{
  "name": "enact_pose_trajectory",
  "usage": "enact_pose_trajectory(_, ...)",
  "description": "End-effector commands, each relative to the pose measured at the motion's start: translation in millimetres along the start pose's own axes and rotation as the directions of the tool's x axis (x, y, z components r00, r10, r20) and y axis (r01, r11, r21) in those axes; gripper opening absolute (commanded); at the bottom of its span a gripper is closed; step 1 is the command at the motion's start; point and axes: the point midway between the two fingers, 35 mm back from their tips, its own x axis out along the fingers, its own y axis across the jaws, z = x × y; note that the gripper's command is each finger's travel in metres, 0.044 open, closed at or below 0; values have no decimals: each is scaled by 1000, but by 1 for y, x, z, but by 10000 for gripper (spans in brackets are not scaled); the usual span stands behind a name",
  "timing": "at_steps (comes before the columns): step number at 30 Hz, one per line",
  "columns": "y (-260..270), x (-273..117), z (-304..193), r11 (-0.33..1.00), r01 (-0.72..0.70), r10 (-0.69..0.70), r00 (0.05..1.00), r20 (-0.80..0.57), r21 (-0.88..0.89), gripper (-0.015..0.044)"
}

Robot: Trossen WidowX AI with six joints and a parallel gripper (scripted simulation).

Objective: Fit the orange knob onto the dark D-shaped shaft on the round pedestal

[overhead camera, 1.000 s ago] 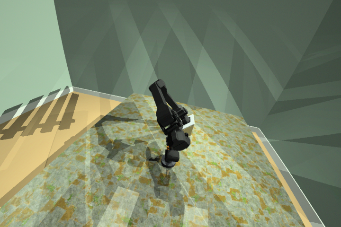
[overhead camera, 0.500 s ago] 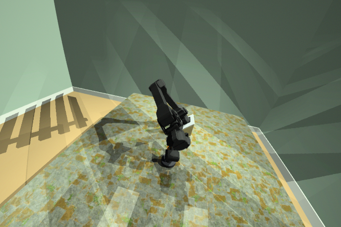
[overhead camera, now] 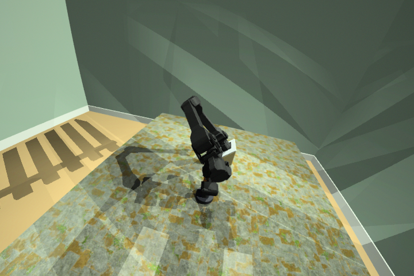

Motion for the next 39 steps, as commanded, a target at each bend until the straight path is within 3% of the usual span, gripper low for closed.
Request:
enact_pose_trajectory(1, -1, 0, 0, 1000, 2, -2, 1000, 0, -3, 0)
enact_pose_trajectory(14, -3, -4, -1, 1000, 2, -2, 1000, 0, -11, 0)
enact_pose_trajectory(21, -5, -6, -2, 978, 2, -2, 1000, 0, -211, 0)
enact_pose_trajectory(39, -6, 0, -2, 978, 2, -2, 1000, 0, -210, 0)
